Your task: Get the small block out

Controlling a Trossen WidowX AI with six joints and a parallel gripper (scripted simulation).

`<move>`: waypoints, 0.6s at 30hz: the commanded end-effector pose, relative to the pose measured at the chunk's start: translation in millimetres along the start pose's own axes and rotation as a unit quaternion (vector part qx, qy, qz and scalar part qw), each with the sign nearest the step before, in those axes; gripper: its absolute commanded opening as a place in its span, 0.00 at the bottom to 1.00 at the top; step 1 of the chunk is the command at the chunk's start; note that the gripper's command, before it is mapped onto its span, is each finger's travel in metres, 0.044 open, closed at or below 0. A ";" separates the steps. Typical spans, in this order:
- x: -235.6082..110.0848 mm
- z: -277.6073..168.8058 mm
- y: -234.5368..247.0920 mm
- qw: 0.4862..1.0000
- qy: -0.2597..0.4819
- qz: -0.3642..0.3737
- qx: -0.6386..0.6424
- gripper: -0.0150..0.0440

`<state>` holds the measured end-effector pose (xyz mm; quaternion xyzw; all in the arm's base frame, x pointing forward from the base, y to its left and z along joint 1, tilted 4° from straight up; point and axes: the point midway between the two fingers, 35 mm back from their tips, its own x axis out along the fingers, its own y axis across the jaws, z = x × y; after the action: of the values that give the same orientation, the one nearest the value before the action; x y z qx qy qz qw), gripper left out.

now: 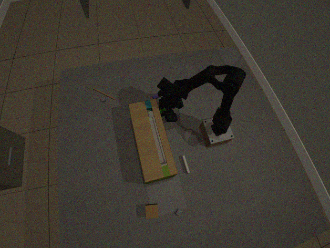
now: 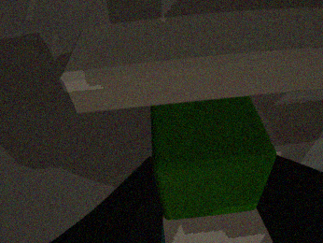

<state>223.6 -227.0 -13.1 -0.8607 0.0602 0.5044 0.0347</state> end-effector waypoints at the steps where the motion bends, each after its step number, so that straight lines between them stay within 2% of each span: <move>1: 0.5 1.0 -0.3 1.000 -0.001 0.000 0.003 0.40; 2: 0.5 1.0 -0.3 1.000 -0.001 0.000 0.003 0.39; 5: -6.6 -3.1 0.6 1.000 -0.001 0.000 0.003 0.26; 14: -53.1 -24.5 0.8 1.000 0.000 0.000 0.000 0.25; 18: -56.8 -25.8 0.5 1.000 0.000 0.000 0.000 0.25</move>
<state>218.0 -226.4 42.6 -0.8590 0.0623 0.5068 0.0377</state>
